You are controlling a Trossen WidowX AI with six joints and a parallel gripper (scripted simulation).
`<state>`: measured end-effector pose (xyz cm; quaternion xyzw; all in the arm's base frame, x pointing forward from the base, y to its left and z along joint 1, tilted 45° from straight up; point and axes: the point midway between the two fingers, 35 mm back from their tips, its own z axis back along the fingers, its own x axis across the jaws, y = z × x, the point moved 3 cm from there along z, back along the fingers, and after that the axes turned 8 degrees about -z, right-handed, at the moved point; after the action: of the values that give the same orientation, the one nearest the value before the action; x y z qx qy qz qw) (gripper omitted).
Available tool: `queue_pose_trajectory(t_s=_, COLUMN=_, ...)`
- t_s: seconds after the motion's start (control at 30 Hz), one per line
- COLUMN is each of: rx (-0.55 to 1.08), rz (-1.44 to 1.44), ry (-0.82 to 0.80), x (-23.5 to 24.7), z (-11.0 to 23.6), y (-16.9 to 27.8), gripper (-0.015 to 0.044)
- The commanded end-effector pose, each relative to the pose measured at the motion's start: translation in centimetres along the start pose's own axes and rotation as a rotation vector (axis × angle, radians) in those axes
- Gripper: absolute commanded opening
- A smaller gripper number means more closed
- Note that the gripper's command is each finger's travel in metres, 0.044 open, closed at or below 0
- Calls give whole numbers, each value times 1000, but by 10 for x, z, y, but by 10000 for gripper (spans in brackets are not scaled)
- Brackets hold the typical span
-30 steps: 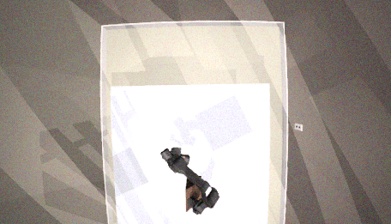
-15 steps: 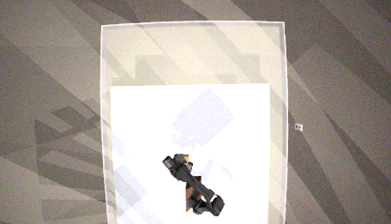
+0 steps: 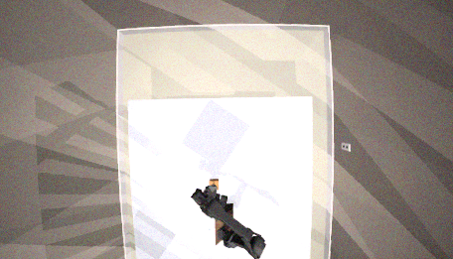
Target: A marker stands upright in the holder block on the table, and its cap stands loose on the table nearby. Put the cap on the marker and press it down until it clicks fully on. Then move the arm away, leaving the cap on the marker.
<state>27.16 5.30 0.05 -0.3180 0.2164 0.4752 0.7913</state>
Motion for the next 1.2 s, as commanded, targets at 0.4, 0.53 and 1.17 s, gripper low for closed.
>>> queue_pose_trajectory(t_s=0.4, rx=-1, rz=-6, ry=-6, x=-6, z=-8, y=5, gripper=0)
queue_pose_trajectory(t_s=0.53, rx=-1, rz=-6, ry=-7, x=-5, z=-15, y=4, gripper=0)
queue_pose_trajectory(t_s=1.17, rx=-2, rz=-6, ry=-6, x=-5, z=-46, y=4, gripper=0)
